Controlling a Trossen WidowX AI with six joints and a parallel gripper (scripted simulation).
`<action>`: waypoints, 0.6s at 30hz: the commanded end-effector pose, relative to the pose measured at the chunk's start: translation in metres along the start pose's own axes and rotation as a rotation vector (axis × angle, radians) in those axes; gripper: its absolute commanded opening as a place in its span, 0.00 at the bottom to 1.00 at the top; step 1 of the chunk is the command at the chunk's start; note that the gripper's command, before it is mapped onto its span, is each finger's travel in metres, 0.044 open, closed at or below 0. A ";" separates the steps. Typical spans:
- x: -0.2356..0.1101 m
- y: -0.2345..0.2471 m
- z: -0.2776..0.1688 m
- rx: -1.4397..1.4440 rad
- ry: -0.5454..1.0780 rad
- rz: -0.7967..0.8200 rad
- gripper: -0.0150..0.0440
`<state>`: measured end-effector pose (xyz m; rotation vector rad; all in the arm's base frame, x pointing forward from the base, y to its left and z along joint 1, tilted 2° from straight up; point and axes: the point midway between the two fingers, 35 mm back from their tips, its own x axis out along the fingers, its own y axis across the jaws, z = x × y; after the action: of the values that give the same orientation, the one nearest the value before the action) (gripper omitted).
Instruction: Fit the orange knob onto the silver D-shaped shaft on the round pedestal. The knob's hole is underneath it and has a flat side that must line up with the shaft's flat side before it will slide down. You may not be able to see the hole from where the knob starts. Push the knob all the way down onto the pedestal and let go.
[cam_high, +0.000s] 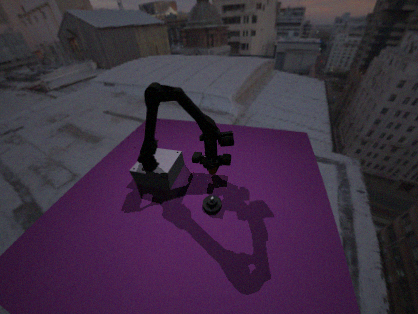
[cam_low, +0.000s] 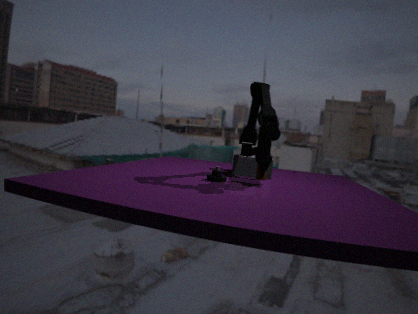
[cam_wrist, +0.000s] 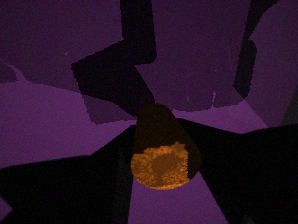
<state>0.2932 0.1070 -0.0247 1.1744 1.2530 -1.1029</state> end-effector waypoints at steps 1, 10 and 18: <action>0.020 -0.001 0.000 0.002 0.002 -0.013 0.25; 0.024 0.002 0.001 0.002 0.002 -0.013 0.25; 0.021 0.002 0.002 0.006 -0.001 -0.009 0.43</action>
<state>0.2958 0.1063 -0.0463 1.1741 1.2564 -1.1144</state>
